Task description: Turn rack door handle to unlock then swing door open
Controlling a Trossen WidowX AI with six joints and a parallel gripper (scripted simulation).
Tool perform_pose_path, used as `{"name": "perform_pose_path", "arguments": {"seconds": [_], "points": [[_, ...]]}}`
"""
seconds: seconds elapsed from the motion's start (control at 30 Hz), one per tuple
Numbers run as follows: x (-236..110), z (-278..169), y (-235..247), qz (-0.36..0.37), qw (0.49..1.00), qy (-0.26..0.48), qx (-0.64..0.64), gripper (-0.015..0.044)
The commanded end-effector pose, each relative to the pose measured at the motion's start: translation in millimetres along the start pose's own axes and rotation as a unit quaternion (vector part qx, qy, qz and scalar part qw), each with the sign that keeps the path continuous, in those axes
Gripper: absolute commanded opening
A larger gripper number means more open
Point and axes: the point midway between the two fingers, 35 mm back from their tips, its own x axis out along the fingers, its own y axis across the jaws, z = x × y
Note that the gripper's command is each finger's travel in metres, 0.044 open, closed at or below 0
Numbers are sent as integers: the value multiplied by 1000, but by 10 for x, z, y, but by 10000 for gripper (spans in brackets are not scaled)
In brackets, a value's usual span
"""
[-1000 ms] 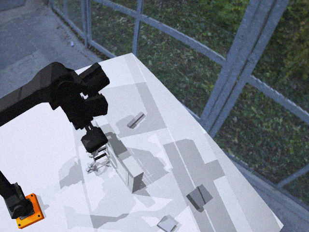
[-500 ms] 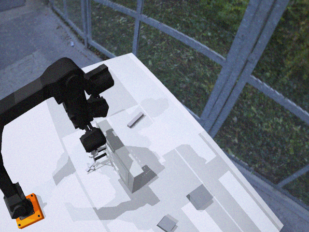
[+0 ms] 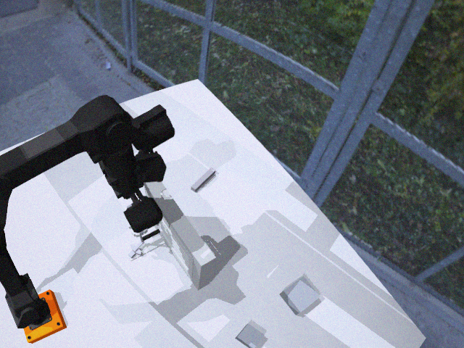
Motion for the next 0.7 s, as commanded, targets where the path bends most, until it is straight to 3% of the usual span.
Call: {"name": "perform_pose_path", "arguments": {"seconds": [0.0, 0.67], "points": [[127, -11, 6, 2, 1000, 11, 2, 296], [441, -34, 5, 3, 1000, 22, 1, 296]]}}
